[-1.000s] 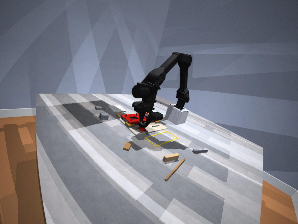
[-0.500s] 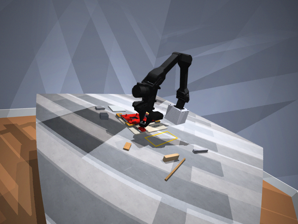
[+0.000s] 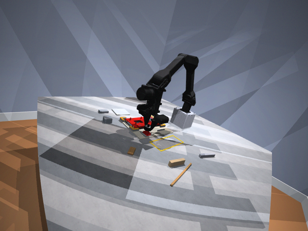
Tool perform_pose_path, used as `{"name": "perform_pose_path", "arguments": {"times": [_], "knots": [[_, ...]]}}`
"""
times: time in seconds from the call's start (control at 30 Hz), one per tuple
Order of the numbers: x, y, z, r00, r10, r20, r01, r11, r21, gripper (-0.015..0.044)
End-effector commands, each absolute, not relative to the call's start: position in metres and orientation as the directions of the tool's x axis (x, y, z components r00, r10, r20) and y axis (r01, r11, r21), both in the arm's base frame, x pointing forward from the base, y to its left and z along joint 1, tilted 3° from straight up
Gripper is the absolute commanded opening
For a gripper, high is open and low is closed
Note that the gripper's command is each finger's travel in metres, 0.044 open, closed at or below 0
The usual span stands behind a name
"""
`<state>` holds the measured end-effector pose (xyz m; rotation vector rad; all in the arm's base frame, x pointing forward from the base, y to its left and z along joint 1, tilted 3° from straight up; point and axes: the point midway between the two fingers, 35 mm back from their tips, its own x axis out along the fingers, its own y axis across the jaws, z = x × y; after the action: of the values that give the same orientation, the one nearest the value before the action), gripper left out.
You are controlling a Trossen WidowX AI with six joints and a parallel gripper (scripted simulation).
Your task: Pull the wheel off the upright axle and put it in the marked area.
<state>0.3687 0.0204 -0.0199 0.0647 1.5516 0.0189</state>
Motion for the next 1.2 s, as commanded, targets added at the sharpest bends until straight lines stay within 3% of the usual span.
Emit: {"name": "perform_pose_path", "arguments": {"times": [0.0, 1.17], "knots": [[0.369, 0.020, -0.013, 0.028, 0.054, -0.998, 0.028, 0.998, 0.055, 0.0000], [0.369, 0.019, -0.001, 0.032, 0.055, -0.998, 0.029, 0.998, 0.056, 0.0000]]}}
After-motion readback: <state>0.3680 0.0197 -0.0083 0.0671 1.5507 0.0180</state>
